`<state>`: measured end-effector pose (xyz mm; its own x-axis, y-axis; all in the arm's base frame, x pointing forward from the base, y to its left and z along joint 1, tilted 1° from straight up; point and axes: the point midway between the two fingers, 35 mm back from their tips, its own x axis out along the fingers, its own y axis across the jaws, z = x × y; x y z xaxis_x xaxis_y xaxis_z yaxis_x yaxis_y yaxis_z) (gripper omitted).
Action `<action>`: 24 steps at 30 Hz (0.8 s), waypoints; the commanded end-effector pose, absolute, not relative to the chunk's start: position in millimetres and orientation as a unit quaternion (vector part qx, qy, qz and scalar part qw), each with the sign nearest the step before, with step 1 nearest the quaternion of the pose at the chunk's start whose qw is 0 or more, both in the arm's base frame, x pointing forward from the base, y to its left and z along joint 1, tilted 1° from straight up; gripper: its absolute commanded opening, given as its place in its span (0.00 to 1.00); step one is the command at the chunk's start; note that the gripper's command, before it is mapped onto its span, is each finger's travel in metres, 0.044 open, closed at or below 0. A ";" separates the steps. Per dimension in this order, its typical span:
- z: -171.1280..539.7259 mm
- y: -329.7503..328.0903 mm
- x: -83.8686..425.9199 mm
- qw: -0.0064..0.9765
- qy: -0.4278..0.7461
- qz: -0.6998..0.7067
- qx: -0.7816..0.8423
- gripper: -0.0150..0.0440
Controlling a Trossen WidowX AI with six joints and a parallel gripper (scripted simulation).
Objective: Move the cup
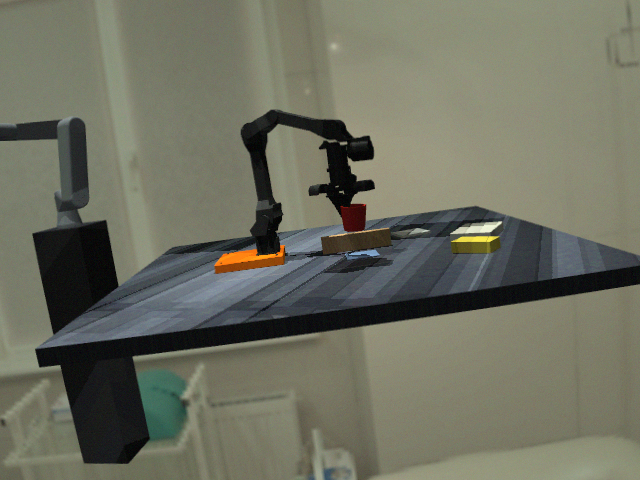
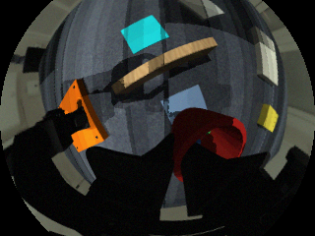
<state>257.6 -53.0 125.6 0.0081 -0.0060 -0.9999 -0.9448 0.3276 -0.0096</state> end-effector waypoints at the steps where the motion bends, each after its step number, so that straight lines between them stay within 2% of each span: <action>1: 125.6 -52.9 257.6 0.577 0.575 0.407 -0.413 0.25; 24: 125.9 -32.6 255.0 0.579 0.573 0.407 -0.413 0.25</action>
